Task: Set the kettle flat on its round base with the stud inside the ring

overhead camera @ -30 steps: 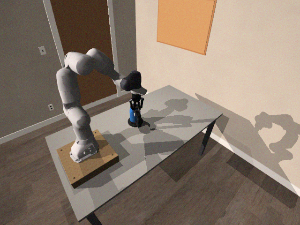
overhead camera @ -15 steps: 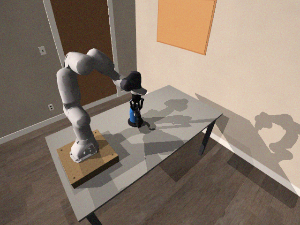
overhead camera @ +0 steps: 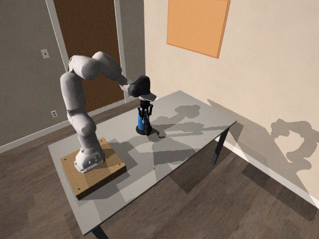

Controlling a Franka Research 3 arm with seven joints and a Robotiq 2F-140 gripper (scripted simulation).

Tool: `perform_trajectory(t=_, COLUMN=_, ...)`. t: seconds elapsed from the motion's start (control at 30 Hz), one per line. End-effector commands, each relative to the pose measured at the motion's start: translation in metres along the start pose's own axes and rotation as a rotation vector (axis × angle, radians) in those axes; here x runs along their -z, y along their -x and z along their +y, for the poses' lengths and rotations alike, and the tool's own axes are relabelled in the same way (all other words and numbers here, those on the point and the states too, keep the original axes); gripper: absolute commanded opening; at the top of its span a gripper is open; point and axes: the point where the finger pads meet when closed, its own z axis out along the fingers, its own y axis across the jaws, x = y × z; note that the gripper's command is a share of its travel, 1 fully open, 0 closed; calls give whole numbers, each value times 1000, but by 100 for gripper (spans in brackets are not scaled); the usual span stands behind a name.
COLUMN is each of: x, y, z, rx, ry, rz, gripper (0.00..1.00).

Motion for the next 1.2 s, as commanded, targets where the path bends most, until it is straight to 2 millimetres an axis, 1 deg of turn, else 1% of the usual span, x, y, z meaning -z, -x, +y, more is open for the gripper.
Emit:
perform_trajectory(t=0.0, x=1, y=3, z=-2, rx=-3, ry=-8, rz=-6, gripper=0)
perform_trajectory(t=1.17, x=-2, y=3, z=-2, rx=-3, ry=-8, rz=-6, gripper=0)
